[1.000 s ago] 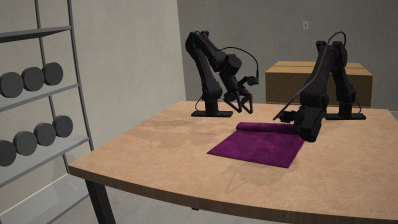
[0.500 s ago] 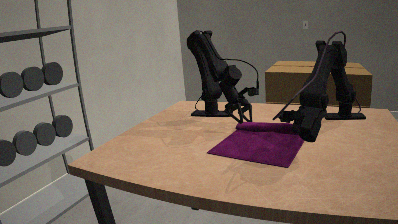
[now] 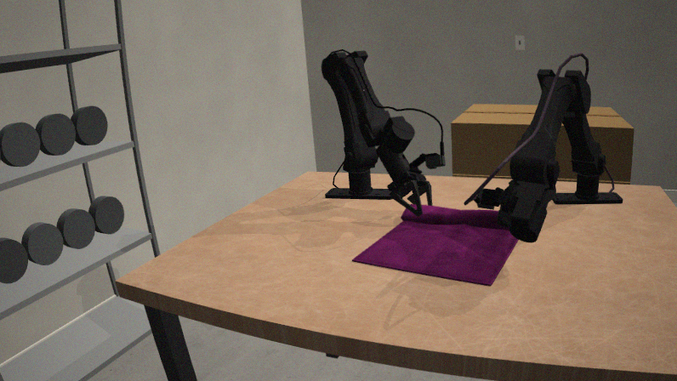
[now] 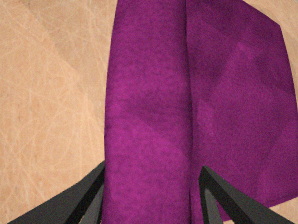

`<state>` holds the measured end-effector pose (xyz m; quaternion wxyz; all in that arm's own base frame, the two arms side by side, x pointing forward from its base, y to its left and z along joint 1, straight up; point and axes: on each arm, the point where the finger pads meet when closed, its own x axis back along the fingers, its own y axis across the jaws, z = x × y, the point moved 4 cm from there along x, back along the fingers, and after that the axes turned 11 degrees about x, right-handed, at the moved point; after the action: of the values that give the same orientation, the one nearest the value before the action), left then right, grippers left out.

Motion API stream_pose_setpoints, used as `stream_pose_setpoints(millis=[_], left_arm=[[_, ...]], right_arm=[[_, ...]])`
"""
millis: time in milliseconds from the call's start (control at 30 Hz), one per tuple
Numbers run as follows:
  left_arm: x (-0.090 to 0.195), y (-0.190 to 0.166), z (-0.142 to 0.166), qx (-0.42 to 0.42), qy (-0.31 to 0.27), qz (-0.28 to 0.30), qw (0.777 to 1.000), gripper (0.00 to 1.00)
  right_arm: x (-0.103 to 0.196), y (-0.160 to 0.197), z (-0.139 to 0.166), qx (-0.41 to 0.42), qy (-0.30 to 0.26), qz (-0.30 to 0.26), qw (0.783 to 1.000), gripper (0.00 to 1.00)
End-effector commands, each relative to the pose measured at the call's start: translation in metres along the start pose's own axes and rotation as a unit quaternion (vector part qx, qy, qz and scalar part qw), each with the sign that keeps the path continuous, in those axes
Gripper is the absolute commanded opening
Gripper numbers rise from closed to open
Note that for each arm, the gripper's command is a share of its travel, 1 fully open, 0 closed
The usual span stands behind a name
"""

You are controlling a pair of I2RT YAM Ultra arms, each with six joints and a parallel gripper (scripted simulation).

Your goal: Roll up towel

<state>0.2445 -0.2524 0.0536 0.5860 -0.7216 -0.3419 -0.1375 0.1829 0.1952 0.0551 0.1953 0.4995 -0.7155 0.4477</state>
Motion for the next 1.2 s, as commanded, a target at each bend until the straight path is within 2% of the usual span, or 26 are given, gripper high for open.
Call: stream_pose_setpoints(millis=[0, 200, 567, 833, 1167], left_arm=[[0.0069, -0.0014, -0.0048, -0.009, -0.007, 0.002, 1.000, 0.19], [0.0069, -0.0014, -0.0048, -0.009, -0.007, 0.002, 1.000, 0.19], [0.0069, -0.0014, -0.0048, -0.009, -0.007, 0.002, 1.000, 0.19], [0.0069, -0.0014, -0.0048, -0.009, -0.007, 0.002, 1.000, 0.19], [0.0123, -0.0081, -0.0073, -0.009, -0.007, 0.002, 1.000, 0.63]], right_arm=[[-0.0030, 0.0020, -0.0013, 0.004, -0.006, 0.001, 1.000, 0.60], [-0.0030, 0.0020, -0.0013, 0.004, -0.006, 0.001, 1.000, 0.34], [-0.0030, 0.0020, -0.0013, 0.004, -0.006, 0.001, 1.000, 0.24], [-0.0030, 0.0020, -0.0013, 0.004, -0.006, 0.001, 1.000, 0.23], [-0.0030, 0.0020, -0.0013, 0.004, -0.006, 0.001, 1.000, 0.23]])
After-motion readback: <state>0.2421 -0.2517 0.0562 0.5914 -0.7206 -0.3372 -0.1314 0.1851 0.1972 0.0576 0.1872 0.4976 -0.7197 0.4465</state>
